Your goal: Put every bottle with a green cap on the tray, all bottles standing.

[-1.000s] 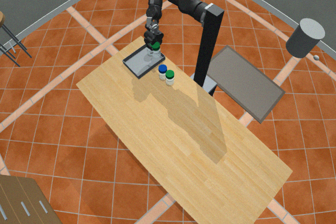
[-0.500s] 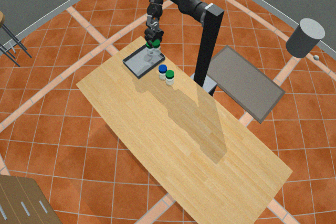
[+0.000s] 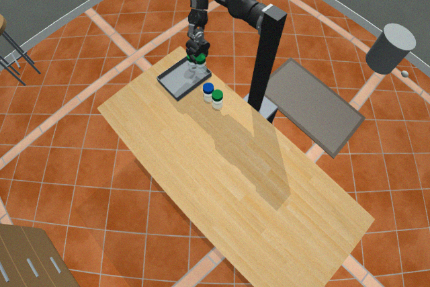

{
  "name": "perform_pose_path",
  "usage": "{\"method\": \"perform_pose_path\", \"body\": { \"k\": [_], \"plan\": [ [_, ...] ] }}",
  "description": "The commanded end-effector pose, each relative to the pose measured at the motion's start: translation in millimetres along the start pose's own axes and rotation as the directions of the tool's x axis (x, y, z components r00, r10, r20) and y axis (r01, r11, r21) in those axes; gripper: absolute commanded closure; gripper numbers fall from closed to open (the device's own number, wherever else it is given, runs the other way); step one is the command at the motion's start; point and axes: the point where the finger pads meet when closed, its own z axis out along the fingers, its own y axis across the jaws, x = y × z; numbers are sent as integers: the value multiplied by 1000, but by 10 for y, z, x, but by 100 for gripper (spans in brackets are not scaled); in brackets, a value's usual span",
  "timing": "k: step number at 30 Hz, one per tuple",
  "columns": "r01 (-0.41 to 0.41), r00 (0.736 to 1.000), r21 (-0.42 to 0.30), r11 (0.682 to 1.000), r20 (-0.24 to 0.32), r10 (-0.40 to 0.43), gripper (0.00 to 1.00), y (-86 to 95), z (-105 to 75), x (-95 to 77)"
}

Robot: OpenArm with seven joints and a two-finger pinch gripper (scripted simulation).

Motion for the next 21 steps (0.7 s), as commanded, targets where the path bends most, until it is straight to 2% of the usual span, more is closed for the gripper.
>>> {"method": "perform_pose_path", "body": {
  "k": [1,3,10,21],
  "plan": [
    [2,1000,-15,1000,-1,-2,100,22,47,0],
    [3,1000,-15,1000,-2,-3,100,21,127,2],
    [3,1000,-15,1000,-2,-3,100,21,127,2],
    [2,1000,-15,1000,-2,-2,100,23,330,13]
  ]
}}
